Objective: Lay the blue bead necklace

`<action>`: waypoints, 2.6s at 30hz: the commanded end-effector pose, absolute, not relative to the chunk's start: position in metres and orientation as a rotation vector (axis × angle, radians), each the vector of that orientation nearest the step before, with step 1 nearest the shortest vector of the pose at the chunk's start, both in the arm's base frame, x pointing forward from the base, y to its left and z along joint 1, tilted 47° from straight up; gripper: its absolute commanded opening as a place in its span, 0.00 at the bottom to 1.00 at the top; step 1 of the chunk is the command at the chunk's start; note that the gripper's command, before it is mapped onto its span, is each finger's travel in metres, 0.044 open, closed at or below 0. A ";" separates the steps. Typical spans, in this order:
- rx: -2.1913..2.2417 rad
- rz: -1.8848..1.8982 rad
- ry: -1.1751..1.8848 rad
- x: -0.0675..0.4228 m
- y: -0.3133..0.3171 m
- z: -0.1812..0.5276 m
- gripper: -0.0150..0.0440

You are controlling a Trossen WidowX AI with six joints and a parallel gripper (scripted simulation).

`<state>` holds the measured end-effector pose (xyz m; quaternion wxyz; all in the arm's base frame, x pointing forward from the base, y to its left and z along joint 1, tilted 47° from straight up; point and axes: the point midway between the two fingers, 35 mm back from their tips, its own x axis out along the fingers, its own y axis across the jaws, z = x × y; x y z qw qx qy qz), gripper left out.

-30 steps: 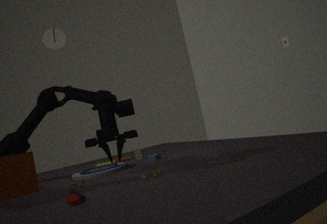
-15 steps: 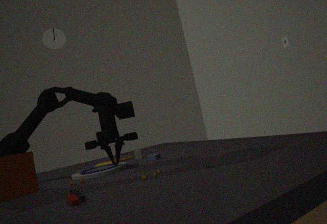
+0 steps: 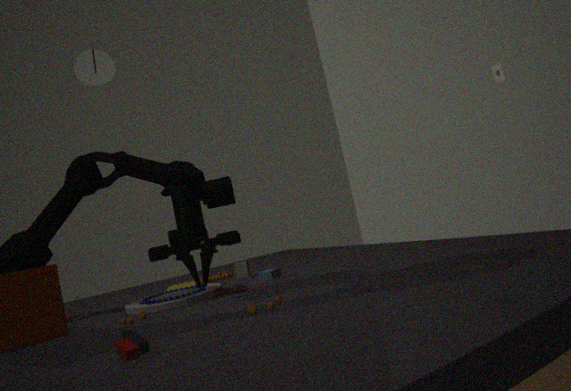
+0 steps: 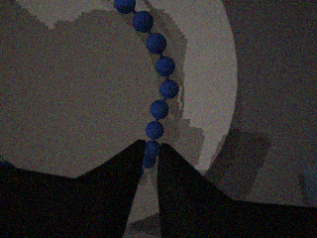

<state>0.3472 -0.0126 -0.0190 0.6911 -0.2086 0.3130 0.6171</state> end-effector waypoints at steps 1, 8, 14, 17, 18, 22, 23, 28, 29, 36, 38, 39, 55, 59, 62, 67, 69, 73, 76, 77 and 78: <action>-0.467 1.380 0.700 0.347 -0.013 -0.019 0.25; -0.467 1.380 0.700 0.347 -0.013 -0.019 0.25; -0.461 1.378 0.700 0.347 -0.017 -0.015 0.25; -0.460 1.378 0.700 0.347 -0.017 -0.015 0.25; -0.460 1.378 0.700 0.347 -0.017 -0.015 0.25; -0.461 1.378 0.700 0.351 -0.018 -0.015 0.25; -0.461 1.378 0.700 0.351 -0.018 -0.015 0.25; -0.461 1.378 0.700 0.352 -0.015 -0.018 0.25; -0.460 1.378 0.700 0.352 -0.014 -0.019 0.25; -0.468 1.379 0.699 0.352 -0.014 -0.019 0.34; -0.468 1.379 0.699 0.352 -0.014 -0.019 0.43; -0.468 1.379 0.699 0.352 -0.014 -0.019 0.48; -0.461 1.378 0.700 0.351 -0.018 -0.015 1.00; -0.461 1.378 0.700 0.351 -0.018 -0.015 1.00; -0.461 1.378 0.700 0.351 -0.018 -0.015 1.00; -0.461 1.378 0.700 0.351 -0.018 -0.015 1.00; -0.461 1.378 0.700 0.351 -0.018 -0.015 1.00; -0.461 1.378 0.700 0.351 -0.018 -0.015 1.00; -0.461 1.378 0.700 0.351 -0.018 -0.015 1.00; -0.461 1.378 0.700 0.351 -0.018 -0.015 1.00; -0.461 1.378 0.700 0.351 -0.018 -0.015 1.00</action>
